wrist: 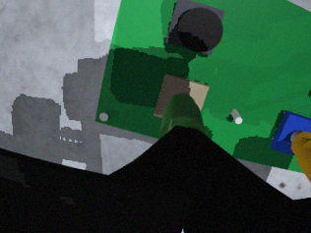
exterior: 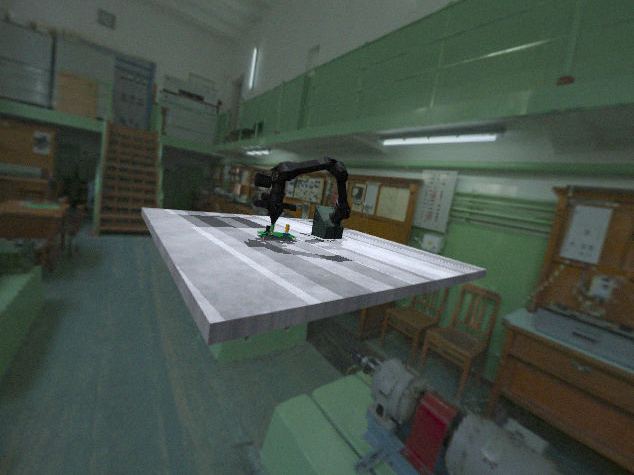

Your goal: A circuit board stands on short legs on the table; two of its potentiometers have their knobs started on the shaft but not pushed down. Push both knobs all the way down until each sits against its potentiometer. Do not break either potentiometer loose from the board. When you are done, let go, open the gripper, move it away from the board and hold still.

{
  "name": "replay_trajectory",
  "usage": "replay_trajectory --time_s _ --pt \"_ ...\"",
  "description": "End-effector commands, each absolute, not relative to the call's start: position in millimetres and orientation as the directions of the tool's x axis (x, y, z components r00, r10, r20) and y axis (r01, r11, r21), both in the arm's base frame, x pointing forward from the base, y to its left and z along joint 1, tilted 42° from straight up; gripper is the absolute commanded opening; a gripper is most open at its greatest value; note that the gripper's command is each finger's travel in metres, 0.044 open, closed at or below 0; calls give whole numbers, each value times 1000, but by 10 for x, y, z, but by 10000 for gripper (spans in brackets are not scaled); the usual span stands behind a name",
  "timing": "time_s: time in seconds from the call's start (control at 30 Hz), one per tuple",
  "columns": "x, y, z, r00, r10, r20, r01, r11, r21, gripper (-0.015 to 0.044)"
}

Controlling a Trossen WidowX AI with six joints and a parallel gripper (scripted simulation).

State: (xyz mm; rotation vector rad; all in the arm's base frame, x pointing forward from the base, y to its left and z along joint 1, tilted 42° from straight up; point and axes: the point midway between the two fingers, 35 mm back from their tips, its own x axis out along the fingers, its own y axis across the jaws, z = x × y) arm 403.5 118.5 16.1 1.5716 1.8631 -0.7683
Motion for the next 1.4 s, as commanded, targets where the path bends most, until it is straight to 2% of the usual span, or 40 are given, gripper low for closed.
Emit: replay_trajectory --time_s 0.0,1.37 --pt "4036 1251 123 -142 655 -742 987 150 -57 0" --pt "4030 1279 92 -142 655 -742 987 150 -57 0"
